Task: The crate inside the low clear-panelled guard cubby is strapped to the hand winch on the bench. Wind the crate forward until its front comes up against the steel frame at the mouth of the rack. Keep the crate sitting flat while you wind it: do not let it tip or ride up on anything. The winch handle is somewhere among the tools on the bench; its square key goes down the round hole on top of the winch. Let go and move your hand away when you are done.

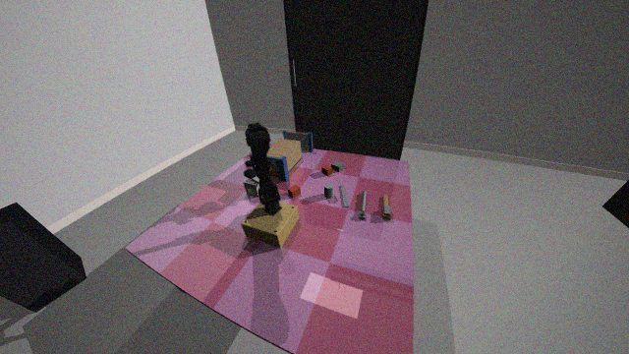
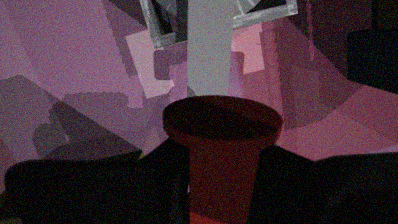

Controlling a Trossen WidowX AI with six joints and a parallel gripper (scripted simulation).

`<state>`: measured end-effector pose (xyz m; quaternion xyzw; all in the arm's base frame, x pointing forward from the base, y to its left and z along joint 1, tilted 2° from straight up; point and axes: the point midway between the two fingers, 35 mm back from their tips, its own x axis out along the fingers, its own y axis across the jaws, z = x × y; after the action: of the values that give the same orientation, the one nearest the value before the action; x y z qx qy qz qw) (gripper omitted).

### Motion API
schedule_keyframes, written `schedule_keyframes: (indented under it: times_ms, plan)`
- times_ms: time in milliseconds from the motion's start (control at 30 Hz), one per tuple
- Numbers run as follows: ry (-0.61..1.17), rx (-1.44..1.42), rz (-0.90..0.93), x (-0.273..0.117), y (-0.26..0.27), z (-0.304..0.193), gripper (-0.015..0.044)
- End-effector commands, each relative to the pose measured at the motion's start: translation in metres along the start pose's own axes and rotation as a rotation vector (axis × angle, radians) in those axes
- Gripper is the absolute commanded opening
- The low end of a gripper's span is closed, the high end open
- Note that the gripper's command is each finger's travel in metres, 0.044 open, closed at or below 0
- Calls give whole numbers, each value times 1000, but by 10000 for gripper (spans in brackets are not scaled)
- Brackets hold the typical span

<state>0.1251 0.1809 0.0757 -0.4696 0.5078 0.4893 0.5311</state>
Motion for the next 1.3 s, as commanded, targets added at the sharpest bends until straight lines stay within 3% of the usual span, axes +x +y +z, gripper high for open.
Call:
schedule_keyframes:
  times_ms: [0,1267]
  plan:
    - [7,13,-33,0,-14,0,0]
    - [6,13,-36,-2,-55,17,0]
